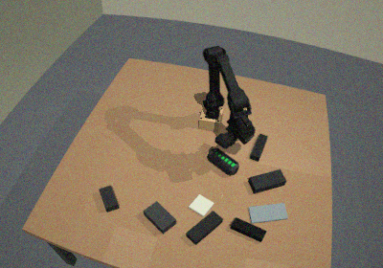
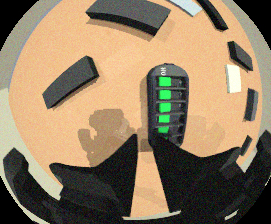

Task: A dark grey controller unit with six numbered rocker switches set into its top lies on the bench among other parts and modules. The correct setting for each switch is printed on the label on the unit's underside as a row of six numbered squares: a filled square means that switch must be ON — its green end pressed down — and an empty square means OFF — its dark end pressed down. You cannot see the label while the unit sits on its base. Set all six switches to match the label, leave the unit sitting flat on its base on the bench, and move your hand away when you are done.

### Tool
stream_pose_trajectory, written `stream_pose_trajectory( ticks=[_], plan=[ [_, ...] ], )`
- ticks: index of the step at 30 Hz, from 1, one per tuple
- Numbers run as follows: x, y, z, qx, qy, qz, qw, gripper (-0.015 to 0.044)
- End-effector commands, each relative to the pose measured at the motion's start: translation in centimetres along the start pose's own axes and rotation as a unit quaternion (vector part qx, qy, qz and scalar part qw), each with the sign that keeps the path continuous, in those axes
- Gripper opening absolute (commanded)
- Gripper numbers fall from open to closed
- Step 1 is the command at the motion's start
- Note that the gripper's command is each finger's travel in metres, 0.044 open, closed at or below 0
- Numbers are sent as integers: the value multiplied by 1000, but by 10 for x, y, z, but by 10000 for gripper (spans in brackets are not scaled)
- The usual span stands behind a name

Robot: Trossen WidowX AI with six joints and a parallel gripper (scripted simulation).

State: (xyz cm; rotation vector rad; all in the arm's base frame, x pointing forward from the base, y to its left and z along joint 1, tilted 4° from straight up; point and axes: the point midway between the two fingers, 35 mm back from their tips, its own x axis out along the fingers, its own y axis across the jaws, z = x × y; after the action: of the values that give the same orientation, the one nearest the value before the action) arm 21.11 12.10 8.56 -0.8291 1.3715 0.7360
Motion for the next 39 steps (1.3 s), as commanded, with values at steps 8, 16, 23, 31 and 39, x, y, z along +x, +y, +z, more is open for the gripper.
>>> stream_pose_trajectory(
  ticks=[8,16,23,31,39],
  plan=[
    [0,0,0,0,0,0,1000,53],
    [0,0,0,0,0,0,1000,263],
    [0,0,0,0,0,0,1000,440],
    [30,6,29,2,5,-84,996,282],
    [50,17,50,6,-9,-150,989,72]
  ],
)
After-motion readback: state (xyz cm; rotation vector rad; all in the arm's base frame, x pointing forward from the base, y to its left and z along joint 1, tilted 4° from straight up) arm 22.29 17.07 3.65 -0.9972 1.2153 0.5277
